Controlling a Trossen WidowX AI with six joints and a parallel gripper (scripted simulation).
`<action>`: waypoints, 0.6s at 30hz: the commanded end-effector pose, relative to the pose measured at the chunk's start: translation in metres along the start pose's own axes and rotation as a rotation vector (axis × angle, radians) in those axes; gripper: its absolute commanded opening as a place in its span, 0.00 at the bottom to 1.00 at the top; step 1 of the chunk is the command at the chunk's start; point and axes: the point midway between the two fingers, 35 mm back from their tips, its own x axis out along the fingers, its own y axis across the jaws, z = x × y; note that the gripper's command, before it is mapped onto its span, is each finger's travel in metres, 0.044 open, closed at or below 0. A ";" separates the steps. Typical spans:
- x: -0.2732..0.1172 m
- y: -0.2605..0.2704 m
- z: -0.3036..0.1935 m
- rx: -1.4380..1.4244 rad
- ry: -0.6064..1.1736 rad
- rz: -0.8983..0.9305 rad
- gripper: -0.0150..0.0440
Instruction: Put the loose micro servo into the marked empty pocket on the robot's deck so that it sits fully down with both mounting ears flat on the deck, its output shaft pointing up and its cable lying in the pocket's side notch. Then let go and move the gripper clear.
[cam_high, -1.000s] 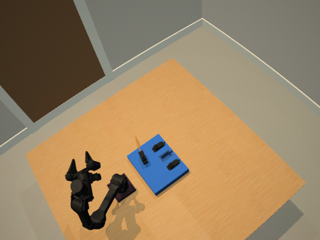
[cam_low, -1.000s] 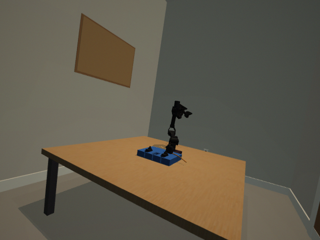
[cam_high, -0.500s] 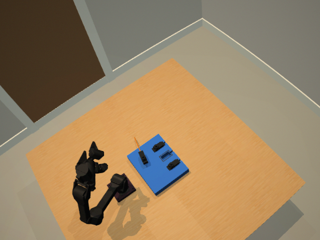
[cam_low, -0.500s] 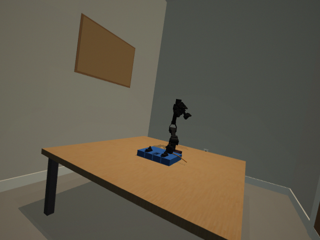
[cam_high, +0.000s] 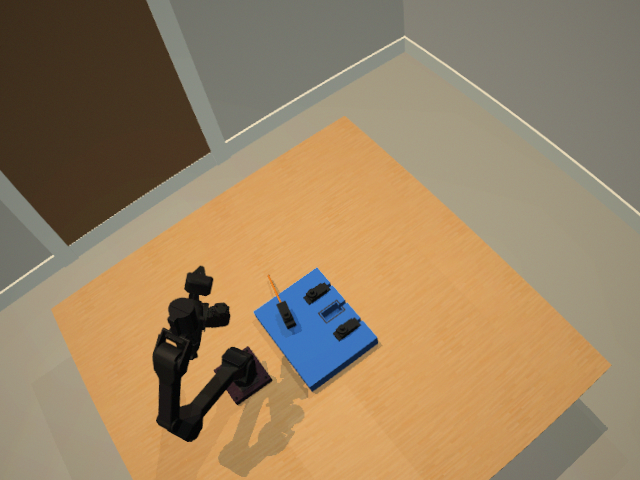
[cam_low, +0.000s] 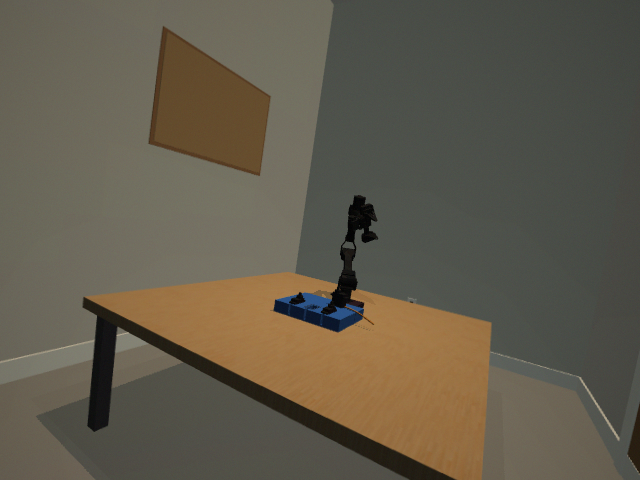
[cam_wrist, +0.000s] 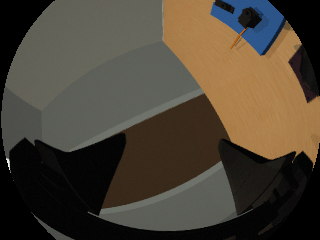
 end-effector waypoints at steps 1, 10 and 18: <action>0.014 0.000 0.012 -0.093 -0.045 -0.048 1.00; 0.040 -0.001 0.039 -0.326 -0.116 -0.164 1.00; 0.060 -0.005 0.062 -0.536 -0.147 -0.287 1.00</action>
